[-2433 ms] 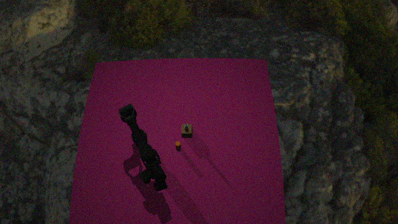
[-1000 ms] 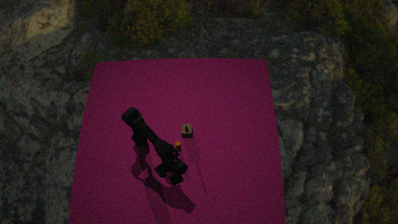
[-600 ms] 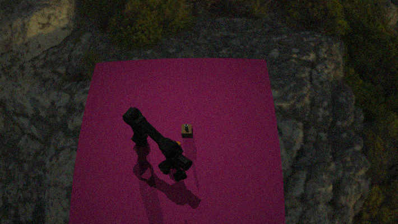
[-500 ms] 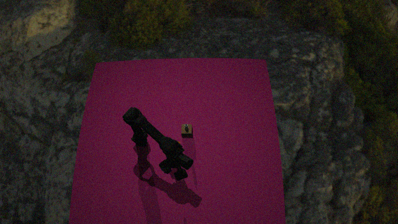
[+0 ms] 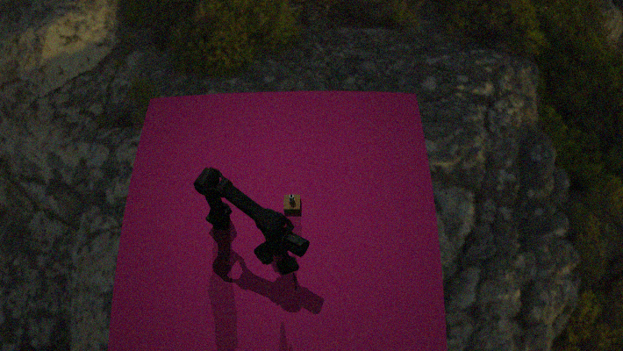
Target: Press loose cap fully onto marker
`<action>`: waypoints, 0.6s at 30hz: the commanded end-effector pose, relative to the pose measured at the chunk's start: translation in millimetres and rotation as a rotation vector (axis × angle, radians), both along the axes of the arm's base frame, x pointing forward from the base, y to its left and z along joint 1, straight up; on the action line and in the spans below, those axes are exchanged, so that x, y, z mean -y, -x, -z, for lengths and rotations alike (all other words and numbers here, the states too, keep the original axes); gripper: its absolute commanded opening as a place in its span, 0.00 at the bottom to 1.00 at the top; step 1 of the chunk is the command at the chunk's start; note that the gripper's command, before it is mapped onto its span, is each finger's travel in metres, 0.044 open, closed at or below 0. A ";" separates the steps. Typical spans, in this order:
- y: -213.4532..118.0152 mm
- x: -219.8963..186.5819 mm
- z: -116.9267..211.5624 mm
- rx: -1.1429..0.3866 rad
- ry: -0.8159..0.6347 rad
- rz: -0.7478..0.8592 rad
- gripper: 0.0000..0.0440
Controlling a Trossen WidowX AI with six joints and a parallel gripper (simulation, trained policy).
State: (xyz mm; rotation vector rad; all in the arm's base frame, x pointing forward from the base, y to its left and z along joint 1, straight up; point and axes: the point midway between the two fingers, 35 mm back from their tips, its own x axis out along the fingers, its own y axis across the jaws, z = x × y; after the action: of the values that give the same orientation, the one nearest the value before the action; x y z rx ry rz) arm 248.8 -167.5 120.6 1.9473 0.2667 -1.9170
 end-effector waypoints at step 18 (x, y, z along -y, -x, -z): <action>-10.8 -50.2 4.3 -0.035 -0.096 -0.030 0.73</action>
State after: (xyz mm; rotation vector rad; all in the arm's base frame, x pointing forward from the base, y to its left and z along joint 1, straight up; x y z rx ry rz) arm 258.5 -124.8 117.7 1.9571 0.3791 -1.9434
